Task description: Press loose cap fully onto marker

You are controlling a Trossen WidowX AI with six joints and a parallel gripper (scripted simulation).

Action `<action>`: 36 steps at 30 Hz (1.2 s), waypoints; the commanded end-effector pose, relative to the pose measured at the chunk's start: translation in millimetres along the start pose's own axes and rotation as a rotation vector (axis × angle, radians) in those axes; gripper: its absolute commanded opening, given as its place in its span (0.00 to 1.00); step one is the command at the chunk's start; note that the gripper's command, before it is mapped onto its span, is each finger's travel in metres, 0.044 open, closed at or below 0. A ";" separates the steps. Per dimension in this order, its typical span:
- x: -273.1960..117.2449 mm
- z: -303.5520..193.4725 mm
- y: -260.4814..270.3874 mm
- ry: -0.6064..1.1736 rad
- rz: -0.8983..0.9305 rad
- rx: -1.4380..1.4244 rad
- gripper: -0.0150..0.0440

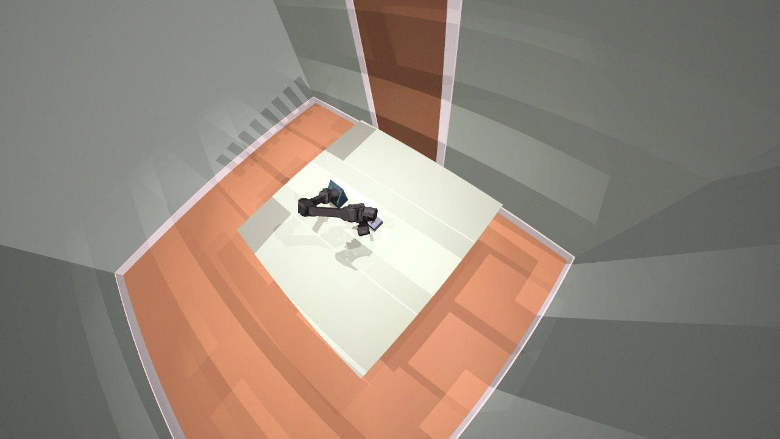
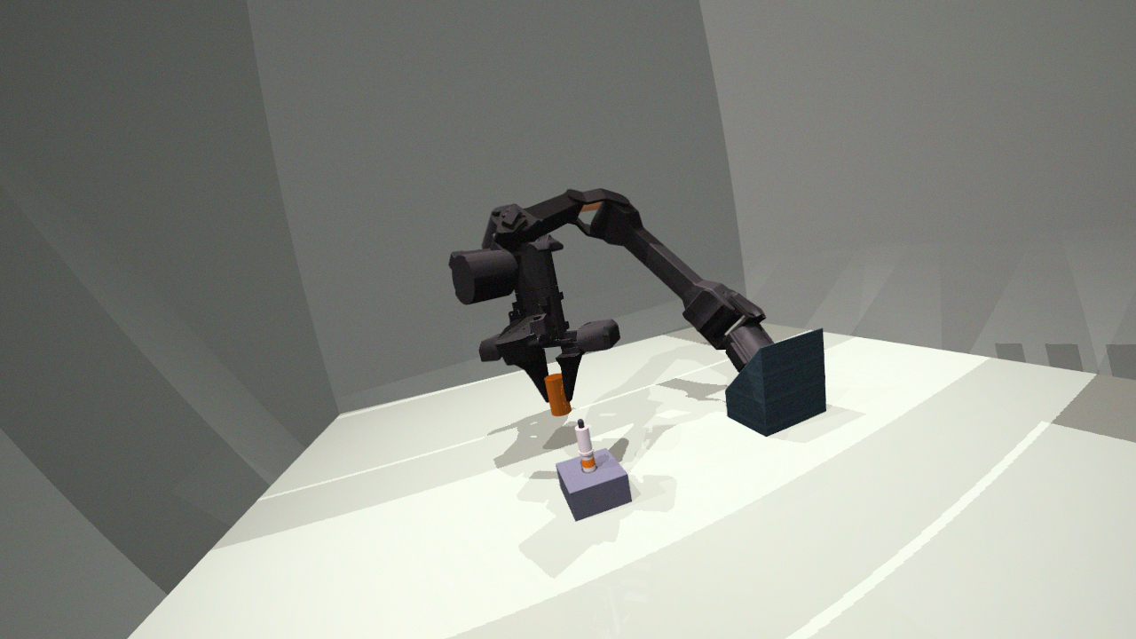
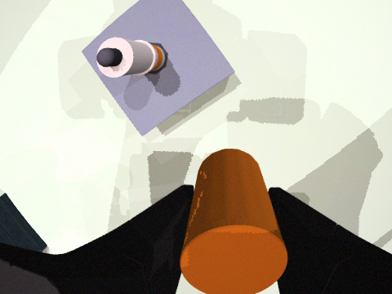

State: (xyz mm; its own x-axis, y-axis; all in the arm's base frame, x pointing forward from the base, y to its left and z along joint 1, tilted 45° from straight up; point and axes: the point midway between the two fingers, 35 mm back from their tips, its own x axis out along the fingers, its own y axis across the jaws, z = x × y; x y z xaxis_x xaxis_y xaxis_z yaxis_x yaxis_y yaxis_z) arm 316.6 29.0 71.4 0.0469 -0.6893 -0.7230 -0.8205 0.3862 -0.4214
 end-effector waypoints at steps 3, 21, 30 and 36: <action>-11.1 19.2 13.5 -0.004 0.001 0.006 0.25; -29.2 52.7 48.6 0.011 -0.008 0.013 0.25; -21.5 52.9 48.3 0.011 -0.008 0.013 0.25; -11.9 53.4 47.8 0.011 -0.008 0.013 0.25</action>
State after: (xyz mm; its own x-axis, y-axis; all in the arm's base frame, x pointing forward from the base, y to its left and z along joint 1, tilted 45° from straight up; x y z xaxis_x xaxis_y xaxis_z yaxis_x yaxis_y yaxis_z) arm 307.8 93.4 34.5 0.0500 -0.6940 -0.7183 -0.8095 0.3931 -0.4361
